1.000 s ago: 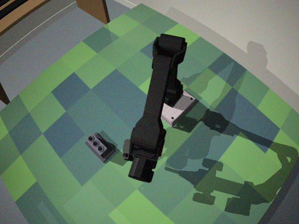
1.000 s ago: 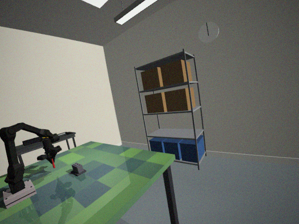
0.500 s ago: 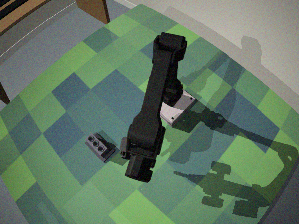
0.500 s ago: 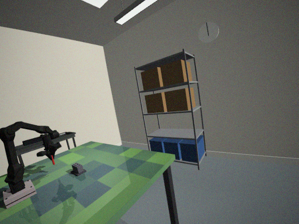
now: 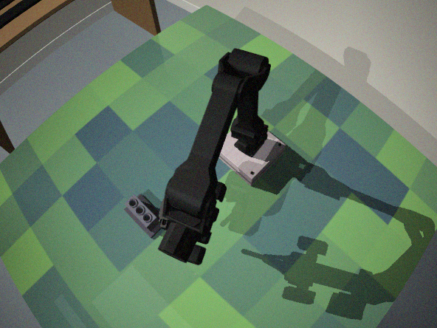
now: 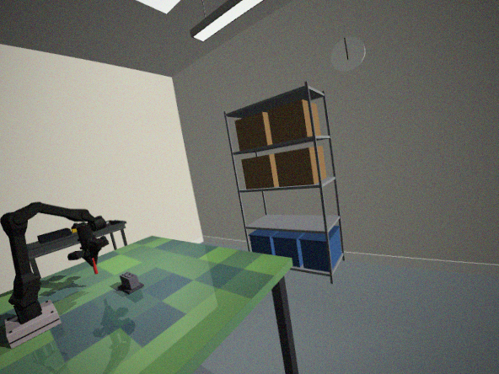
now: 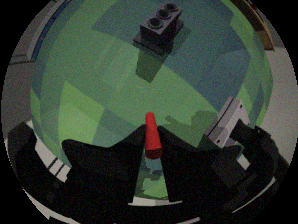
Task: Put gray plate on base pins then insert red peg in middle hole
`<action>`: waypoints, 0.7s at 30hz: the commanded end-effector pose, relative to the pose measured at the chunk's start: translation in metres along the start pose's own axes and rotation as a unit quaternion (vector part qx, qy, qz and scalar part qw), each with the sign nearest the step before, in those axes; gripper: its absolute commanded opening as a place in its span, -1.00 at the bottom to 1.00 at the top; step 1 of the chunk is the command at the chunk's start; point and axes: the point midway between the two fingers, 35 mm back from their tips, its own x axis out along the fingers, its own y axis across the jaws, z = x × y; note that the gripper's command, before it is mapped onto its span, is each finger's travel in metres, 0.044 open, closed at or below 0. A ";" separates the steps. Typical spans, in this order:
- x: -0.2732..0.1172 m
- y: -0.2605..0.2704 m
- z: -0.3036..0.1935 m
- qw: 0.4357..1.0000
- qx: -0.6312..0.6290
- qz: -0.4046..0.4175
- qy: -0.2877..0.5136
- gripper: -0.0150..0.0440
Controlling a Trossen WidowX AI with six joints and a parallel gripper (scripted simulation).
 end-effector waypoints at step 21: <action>-0.002 0.011 0.067 1.000 0.003 0.001 -0.005 -0.49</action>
